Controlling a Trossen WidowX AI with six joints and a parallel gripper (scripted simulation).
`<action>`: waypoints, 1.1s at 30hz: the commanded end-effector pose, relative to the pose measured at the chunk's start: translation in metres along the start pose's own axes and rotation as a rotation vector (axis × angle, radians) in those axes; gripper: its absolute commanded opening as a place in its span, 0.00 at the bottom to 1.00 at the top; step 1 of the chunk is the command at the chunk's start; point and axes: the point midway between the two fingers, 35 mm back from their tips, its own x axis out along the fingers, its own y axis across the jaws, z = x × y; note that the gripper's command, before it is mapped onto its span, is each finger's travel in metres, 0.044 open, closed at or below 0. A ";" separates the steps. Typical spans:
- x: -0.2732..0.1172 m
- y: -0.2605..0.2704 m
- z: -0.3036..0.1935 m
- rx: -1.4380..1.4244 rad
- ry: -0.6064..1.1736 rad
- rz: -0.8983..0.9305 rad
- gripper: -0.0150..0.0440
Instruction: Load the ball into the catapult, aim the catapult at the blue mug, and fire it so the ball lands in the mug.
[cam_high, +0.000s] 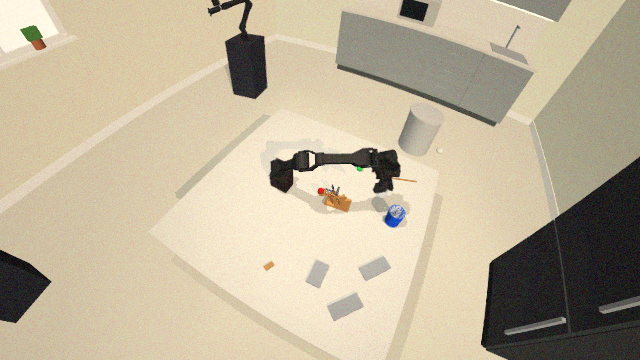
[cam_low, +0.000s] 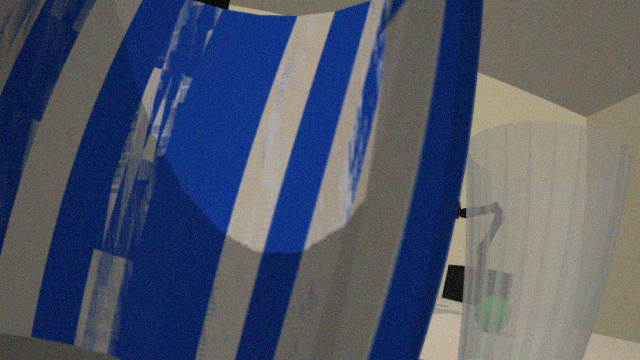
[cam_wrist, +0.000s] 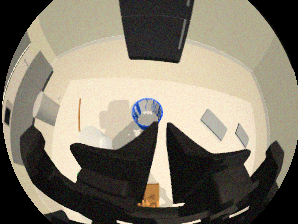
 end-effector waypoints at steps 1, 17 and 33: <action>0.000 -0.001 0.000 -0.001 -0.001 -0.003 0.25; -0.008 0.048 -0.054 -0.296 0.119 0.030 0.25; -0.033 0.098 -0.150 -0.810 0.299 0.068 0.25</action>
